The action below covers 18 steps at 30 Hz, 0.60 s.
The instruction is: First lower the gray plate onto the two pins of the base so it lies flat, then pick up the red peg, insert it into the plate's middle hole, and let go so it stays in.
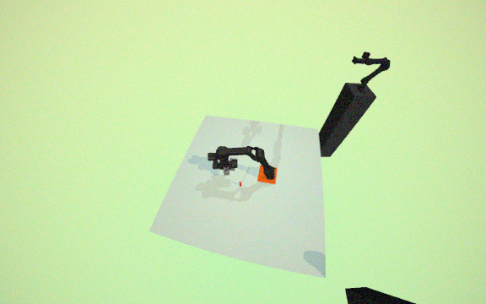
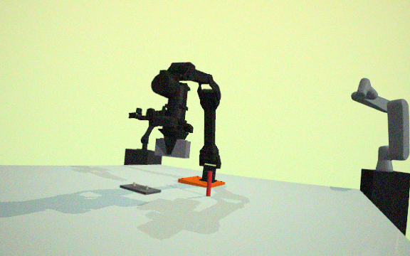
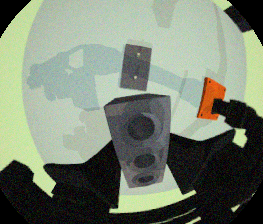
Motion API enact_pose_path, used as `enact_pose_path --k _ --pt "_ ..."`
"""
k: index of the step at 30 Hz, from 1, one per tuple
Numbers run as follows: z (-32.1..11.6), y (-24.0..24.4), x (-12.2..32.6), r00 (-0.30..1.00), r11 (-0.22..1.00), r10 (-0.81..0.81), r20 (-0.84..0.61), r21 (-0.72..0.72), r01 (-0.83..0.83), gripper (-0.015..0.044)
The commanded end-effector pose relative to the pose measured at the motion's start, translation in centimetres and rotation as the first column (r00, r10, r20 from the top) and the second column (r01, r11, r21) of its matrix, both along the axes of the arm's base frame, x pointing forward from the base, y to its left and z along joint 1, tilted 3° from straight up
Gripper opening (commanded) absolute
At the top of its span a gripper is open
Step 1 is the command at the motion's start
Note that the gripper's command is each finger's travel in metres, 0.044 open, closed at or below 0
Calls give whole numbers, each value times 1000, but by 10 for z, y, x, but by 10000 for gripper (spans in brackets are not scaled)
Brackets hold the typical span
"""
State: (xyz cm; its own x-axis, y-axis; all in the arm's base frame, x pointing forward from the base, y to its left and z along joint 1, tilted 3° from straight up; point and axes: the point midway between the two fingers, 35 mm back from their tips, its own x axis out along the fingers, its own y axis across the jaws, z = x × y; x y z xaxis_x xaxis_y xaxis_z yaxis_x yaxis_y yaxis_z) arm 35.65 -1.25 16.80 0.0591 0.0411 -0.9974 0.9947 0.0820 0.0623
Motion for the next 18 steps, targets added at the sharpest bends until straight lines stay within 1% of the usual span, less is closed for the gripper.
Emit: enact_pose_path --k 1,18 --pt "-8 -10 0 1000 1000 -22 -4 6 22 0" --pt "-37 -56 -2 991 991 -133 -10 7 133 0"
